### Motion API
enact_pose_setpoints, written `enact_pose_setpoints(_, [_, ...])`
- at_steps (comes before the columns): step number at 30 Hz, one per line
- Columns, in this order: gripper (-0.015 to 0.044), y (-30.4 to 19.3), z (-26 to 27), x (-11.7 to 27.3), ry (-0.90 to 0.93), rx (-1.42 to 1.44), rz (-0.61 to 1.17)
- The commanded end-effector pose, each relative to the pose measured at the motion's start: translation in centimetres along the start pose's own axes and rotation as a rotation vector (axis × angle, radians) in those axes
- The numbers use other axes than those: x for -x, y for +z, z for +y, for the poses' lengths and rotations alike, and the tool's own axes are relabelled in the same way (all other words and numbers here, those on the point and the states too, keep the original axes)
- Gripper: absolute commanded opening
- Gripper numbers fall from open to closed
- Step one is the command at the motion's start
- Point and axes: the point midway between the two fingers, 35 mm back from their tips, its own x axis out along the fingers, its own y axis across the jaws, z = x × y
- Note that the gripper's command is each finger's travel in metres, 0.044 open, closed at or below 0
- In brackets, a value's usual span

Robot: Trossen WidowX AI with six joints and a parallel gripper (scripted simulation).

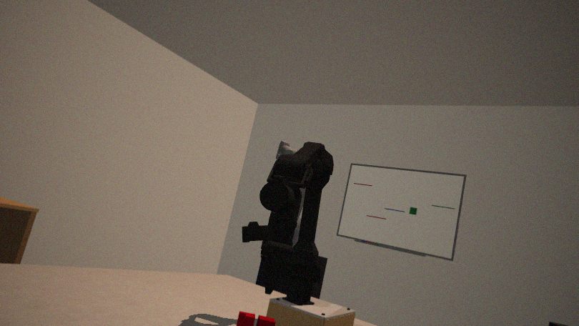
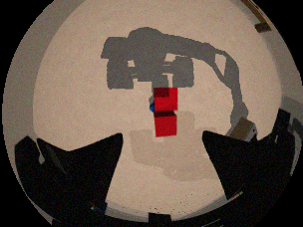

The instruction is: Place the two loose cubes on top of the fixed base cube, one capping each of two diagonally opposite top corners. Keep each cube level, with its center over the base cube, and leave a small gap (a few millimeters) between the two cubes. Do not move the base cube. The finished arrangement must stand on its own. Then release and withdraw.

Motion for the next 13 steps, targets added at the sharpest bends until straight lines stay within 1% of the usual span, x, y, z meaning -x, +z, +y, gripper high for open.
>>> enact_pose_setpoints(1, [0.0400,-4.9,1.5,0.1,0.001,0.018,0.005])
enact_pose_setpoints(4, [0.0400,-9.2,2.2,0.3,0.002,0.018,0.008])
enact_pose_setpoints(6, [0.0400,-11.2,2.2,0.3,0.002,0.018,0.009])
enact_pose_setpoints(13, [0.0400,-11.4,2.2,0.3,0.002,0.018,0.009])
